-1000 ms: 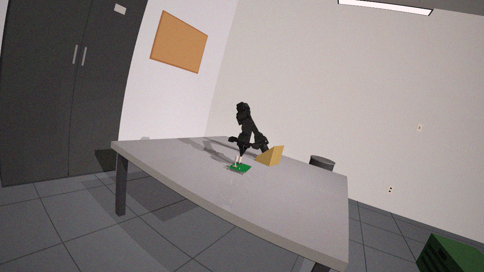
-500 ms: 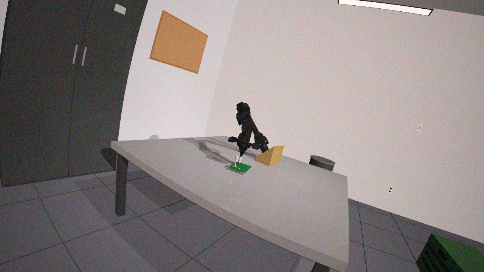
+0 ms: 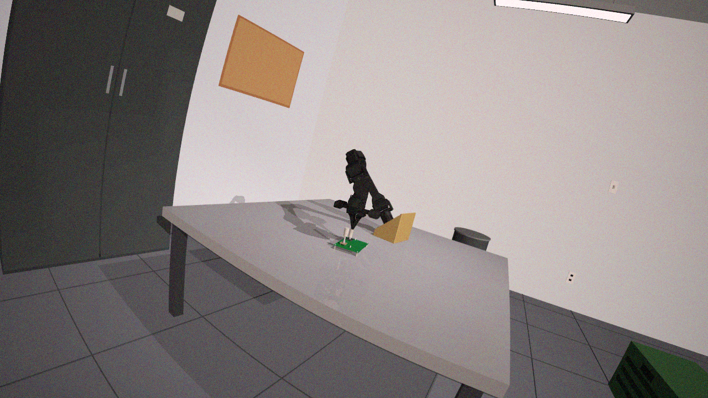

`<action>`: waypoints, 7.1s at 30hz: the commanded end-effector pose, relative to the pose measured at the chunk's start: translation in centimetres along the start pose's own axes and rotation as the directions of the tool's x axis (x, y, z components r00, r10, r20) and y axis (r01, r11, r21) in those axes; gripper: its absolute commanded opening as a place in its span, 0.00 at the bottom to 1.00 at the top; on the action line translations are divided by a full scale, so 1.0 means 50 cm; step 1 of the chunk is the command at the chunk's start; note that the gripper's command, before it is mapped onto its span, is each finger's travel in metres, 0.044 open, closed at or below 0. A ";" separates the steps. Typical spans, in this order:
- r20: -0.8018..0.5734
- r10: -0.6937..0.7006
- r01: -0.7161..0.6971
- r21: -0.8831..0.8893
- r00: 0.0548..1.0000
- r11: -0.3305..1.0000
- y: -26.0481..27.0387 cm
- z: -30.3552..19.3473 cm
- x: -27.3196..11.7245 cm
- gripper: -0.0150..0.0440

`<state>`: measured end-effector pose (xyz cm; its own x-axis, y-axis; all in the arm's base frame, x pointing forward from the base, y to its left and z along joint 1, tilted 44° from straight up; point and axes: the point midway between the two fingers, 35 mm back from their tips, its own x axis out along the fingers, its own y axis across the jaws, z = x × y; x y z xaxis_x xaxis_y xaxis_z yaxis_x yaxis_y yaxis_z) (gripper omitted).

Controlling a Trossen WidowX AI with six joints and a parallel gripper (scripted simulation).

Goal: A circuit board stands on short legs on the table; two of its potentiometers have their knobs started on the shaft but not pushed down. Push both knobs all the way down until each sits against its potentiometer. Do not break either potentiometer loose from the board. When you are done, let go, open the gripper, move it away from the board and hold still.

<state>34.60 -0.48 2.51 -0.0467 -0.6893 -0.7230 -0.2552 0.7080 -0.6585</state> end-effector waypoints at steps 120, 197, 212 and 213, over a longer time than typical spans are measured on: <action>0.130 -0.038 0.036 0.014 0.991 0.999 -0.003 0.163 -0.032 0.25; 0.130 -0.039 0.037 0.015 0.991 0.999 -0.003 0.163 0.007 0.25; 0.130 -0.039 0.037 0.015 0.991 0.999 -0.003 0.163 0.008 0.25; 0.130 -0.039 0.037 0.015 0.991 0.999 -0.003 0.163 0.008 0.25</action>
<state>42.41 0.94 0.96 0.0955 -0.6882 -0.7192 -0.2506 0.6826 -0.6865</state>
